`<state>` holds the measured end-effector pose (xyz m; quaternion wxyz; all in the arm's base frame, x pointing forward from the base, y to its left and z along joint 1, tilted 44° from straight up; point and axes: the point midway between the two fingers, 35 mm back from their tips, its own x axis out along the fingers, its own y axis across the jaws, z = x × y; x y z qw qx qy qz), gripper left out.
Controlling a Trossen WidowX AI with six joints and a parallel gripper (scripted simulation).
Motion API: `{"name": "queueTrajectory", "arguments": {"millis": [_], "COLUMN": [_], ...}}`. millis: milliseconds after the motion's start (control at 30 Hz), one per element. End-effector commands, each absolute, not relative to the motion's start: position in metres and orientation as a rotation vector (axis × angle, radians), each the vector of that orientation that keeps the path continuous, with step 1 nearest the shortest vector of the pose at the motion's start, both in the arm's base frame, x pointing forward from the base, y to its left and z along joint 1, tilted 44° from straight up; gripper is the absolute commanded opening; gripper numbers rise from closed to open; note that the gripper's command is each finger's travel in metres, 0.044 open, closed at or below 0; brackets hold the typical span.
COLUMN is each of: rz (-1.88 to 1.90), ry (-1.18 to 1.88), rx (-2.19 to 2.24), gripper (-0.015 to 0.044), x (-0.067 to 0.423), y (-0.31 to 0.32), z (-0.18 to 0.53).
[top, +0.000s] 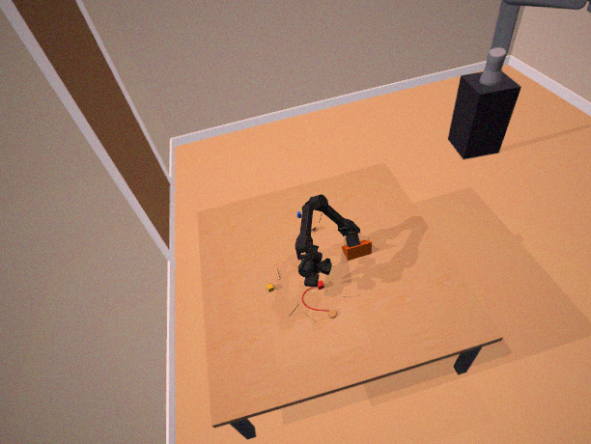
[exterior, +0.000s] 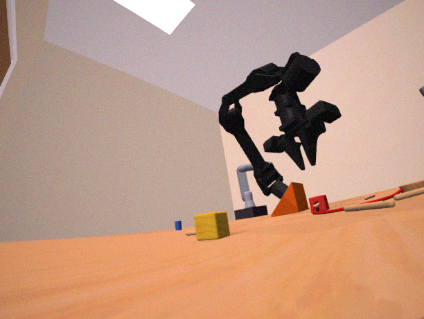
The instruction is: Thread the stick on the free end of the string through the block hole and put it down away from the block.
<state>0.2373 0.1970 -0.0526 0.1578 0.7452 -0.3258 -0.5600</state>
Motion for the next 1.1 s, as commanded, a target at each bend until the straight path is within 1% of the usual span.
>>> {"name": "queueTrajectory", "arguments": {"millis": [0, 233, 433, 567, 833, 967, 1067], "rz": [-1.526, -1.206, -0.691, -0.370, 0.487, 1.022, 1.430], "ry": [-1.343, -2.119, -2.829, -3.145, -3.722, -3.937, -4.033], "rx": [2.371, 2.679, 2.768, 2.729, 2.433, 2.142, 1.870], "gripper": [0.0120, 0.0120, 0.0120, 0.0120, 0.0120, 0.0120, 0.0120], "x": [0.228, 0.216, 0.207, 0.202, 0.193, 0.189, 0.187], "y": [0.196, 0.195, 0.193, 0.192, 0.190, 0.189, 0.189], "z": [-0.053, -0.054, -0.054, -0.054, -0.055, -0.055, -0.055]}}
